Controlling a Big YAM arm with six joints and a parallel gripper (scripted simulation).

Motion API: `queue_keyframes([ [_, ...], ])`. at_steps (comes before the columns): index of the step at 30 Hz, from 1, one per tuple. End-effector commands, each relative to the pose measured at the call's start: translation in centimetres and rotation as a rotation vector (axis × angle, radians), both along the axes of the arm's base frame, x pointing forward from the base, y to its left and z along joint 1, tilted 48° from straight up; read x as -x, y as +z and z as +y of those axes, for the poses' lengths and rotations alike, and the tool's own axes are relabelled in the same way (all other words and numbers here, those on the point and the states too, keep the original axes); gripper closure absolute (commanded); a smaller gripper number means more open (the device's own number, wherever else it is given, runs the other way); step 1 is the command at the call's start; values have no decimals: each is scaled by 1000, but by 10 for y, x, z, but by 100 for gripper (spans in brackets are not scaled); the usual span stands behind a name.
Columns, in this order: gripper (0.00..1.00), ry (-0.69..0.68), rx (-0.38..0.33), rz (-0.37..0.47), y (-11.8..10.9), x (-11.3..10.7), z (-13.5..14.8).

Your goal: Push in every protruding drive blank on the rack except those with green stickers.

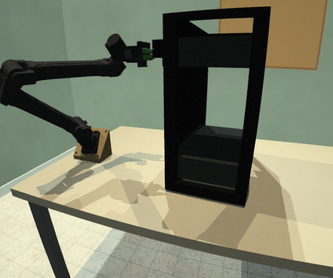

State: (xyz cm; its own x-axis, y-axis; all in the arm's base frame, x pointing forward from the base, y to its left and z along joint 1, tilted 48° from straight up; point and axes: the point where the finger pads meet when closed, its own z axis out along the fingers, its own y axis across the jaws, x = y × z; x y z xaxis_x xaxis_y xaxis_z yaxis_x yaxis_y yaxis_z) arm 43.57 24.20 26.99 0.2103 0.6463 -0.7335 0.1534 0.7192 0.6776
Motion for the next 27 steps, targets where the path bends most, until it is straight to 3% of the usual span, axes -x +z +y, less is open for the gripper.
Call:
queue_keyframes([
  [1,100,29,-1,-14,3,26,11],
  [13,100,7,14,1,3,28,-2],
  [25,100,9,-3,-4,57,55,-57],
  [27,100,9,-3,-4,57,55,-57],
])
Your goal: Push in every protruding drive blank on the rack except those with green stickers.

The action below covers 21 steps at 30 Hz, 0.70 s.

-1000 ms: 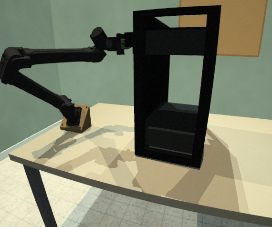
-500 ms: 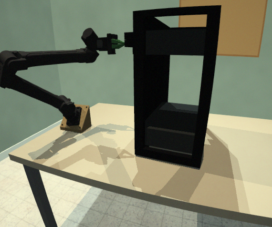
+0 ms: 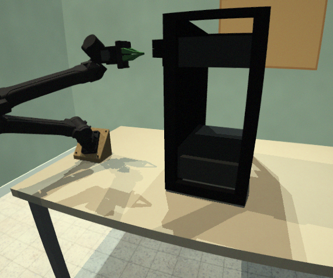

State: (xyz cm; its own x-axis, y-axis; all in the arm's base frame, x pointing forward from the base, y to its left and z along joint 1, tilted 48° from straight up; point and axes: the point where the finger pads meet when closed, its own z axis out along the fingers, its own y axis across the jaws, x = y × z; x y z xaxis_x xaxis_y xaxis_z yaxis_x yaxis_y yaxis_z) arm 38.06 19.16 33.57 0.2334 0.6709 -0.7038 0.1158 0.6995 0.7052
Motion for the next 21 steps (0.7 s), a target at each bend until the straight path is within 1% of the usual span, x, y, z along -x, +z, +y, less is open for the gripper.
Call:
queue_keyframes([
  [1,100,-2,28,39,-5,2,-11],
  [5,100,-2,28,39,3,6,-20],
  [8,100,-2,28,39,5,7,-21],
  [9,100,0,36,46,1,5,-19],
  [10,100,-2,45,56,-4,2,-18],
  [11,100,-2,45,56,-4,-2,-19],
  [12,100,-2,20,31,14,-10,-16],
  [13,100,-2,5,15,26,-20,-16],
  [15,100,-2,6,14,27,-37,-21],
  [17,100,-2,6,14,27,-37,-21],
  [19,100,-3,7,13,28,-54,-26],
  [21,100,-3,7,13,28,-63,-28],
])
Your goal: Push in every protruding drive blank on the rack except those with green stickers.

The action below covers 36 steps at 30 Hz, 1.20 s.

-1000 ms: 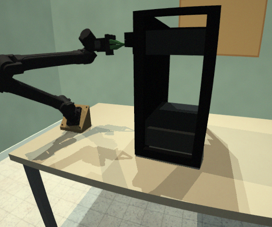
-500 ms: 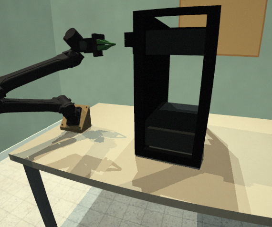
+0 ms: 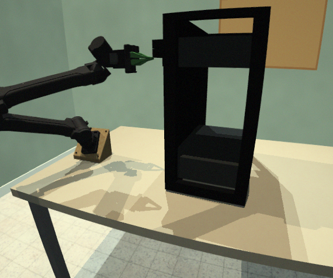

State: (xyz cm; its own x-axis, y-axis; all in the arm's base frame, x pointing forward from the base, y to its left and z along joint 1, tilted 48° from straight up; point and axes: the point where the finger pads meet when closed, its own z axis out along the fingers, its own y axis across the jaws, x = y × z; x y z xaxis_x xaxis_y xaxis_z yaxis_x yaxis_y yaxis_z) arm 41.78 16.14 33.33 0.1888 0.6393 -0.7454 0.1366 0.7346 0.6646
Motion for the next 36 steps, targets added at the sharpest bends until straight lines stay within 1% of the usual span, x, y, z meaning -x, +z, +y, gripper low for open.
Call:
queue_keyframes([
  [1,100,-19,-41,-35,31,-28,1],
  [3,100,-19,-41,-35,31,-28,1],
  [5,100,7,-44,-38,32,-23,12],
  [6,100,5,-48,-43,36,-22,11],
  [16,100,0,-44,-43,36,-22,8],
  [24,100,4,-30,-31,41,-25,21],
  [28,100,-11,-30,-31,41,-28,14],
  [36,100,-11,-30,-31,41,-28,14],
])
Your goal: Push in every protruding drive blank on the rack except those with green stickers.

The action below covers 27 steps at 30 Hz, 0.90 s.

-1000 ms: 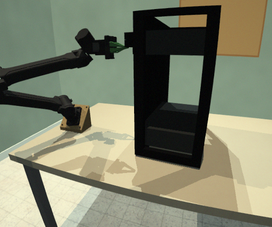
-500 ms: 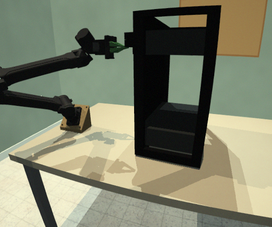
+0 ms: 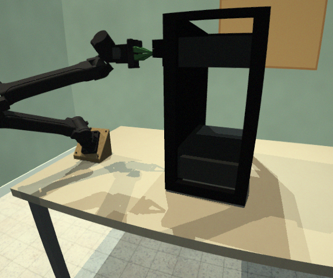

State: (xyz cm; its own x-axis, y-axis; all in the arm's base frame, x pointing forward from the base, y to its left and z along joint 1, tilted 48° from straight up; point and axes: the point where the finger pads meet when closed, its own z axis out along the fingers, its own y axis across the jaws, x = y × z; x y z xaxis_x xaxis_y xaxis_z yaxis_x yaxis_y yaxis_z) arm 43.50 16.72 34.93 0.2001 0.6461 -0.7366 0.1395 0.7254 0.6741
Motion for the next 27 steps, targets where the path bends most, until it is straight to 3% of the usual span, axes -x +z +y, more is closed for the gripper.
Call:
queue_keyframes([
  [1,100,-1,-18,-24,25,-10,8],
  [19,100,-9,-39,-45,27,-35,-4],
  [27,100,-10,-37,-46,27,-36,-5],
])
